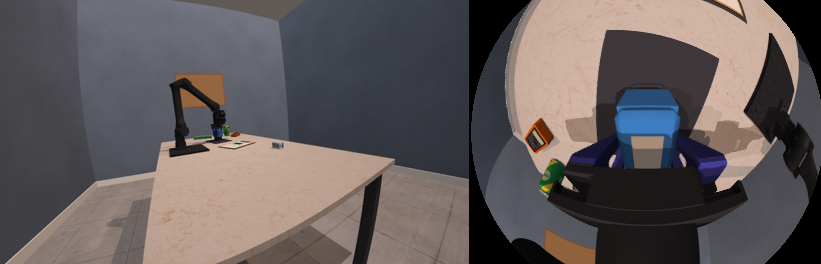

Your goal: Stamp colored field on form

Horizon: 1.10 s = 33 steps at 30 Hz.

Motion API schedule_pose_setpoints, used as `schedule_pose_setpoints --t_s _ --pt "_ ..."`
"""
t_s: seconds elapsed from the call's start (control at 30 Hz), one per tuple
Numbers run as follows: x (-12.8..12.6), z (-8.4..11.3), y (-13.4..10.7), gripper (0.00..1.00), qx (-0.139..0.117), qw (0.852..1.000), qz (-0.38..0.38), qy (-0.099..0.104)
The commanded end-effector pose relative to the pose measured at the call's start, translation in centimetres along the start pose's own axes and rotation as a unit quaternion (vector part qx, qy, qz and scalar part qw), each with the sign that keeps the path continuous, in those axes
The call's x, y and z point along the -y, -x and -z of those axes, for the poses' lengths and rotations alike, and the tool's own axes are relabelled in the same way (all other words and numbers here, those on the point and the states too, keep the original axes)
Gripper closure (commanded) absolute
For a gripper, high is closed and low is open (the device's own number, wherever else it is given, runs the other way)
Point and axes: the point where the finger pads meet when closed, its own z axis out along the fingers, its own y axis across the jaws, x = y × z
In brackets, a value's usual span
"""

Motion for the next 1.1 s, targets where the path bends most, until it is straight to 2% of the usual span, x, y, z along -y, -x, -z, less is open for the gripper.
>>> schedule_pose_setpoints --t_s 0.0,0.13,0.2,0.23,0.47,0.5,1.07 --pt "-0.33 0.41 -0.24 0.73 0.0 1.0 0.006 0.013" --pt "-0.4 0.72 -0.3 0.73 0.0 1.0 0.006 0.02" --pt "-0.4 0.72 -0.3 0.73 0.0 1.0 0.006 0.02" --pt "-0.26 0.26 -0.28 0.73 0.0 1.0 0.006 0.013" --pt "-0.47 0.41 -0.29 0.73 0.0 1.0 0.006 0.015" --pt "-0.47 0.41 -0.29 0.19 0.0 1.0 0.006 0.015" --pt "-0.47 0.41 -0.29 0.19 0.0 1.0 0.006 0.015"
